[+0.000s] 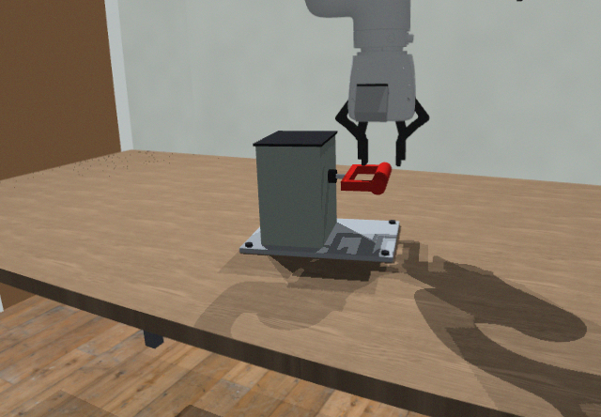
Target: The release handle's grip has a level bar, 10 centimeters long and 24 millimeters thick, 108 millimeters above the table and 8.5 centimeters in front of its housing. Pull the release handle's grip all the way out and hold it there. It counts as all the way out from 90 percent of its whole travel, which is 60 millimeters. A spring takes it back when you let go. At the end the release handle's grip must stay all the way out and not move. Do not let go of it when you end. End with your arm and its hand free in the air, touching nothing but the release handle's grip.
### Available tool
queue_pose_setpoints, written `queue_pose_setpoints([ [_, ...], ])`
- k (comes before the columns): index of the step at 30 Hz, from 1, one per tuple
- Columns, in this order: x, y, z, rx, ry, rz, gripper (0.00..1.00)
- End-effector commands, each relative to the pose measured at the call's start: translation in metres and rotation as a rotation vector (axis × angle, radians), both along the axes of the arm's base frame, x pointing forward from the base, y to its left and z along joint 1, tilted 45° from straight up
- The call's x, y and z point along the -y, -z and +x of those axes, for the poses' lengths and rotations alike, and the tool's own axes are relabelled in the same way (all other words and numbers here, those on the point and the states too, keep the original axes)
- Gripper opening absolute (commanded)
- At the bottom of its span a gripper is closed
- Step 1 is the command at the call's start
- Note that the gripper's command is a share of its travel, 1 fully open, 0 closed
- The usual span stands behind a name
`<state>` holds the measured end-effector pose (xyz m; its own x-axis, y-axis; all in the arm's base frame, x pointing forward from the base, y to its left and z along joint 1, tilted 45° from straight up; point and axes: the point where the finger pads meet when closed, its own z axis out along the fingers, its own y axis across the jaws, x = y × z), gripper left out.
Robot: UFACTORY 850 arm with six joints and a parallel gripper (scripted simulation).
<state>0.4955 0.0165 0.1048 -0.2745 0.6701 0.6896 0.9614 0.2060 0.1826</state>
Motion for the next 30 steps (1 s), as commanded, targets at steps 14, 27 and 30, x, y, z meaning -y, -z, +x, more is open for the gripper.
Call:
queue_pose_setpoints([
  [14,0.0001,-0.0001,0.0007,0.001,0.001,0.0,0.52],
  [27,-0.0058,0.0057,0.0005,0.001,0.001,0.0,0.52],
  [30,-0.0065,0.0065,0.0005,0.001,0.001,0.0,0.52],
])
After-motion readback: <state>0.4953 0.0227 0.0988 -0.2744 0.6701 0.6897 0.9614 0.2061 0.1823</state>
